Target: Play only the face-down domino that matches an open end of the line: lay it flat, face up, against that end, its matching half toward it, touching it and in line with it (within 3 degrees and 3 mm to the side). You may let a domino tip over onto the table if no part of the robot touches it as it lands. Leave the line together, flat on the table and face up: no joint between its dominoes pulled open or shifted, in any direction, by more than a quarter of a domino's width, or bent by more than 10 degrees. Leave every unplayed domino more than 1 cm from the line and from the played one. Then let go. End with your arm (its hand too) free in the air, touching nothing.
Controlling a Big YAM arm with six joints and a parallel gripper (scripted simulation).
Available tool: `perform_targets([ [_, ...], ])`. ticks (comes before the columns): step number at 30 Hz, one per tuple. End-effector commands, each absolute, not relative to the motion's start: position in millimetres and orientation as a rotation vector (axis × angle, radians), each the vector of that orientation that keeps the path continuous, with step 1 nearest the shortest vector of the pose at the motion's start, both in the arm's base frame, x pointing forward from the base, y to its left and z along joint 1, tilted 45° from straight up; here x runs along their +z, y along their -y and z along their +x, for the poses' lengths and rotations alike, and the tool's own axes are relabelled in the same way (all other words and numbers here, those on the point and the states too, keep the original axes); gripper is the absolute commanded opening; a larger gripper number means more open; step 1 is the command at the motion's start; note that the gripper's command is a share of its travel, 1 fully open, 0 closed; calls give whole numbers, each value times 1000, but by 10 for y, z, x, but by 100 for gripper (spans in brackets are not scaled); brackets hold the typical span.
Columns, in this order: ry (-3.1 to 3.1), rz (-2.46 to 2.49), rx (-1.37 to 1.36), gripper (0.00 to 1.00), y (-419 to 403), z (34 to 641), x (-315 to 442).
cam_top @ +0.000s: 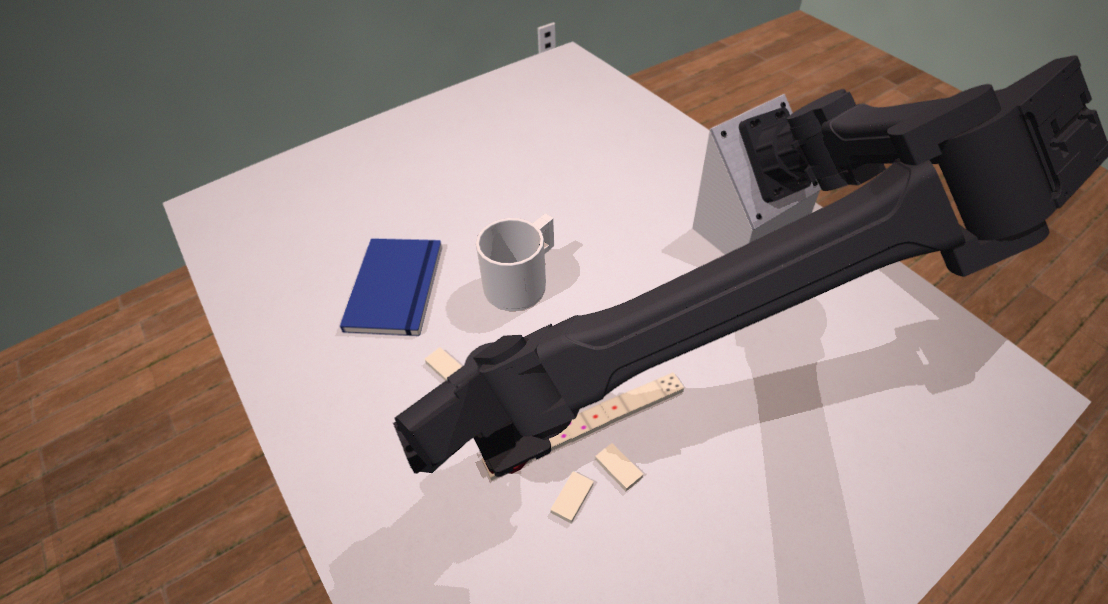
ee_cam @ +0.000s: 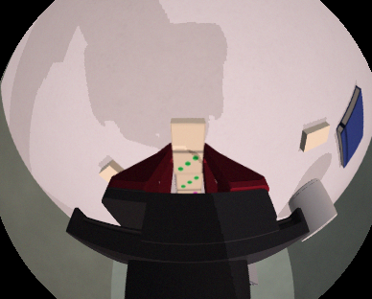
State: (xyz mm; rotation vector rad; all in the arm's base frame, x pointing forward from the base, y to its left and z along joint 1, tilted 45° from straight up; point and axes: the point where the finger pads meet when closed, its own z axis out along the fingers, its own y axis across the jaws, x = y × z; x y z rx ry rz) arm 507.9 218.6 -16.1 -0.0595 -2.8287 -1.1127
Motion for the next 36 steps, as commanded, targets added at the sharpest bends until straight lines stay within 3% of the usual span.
perform_targets([
  [1, 2849, -32, -1122, 22, -2231, 5164, -60],
  [36, 2851, -26, -1122, 22, -2231, 5168, -52],
])
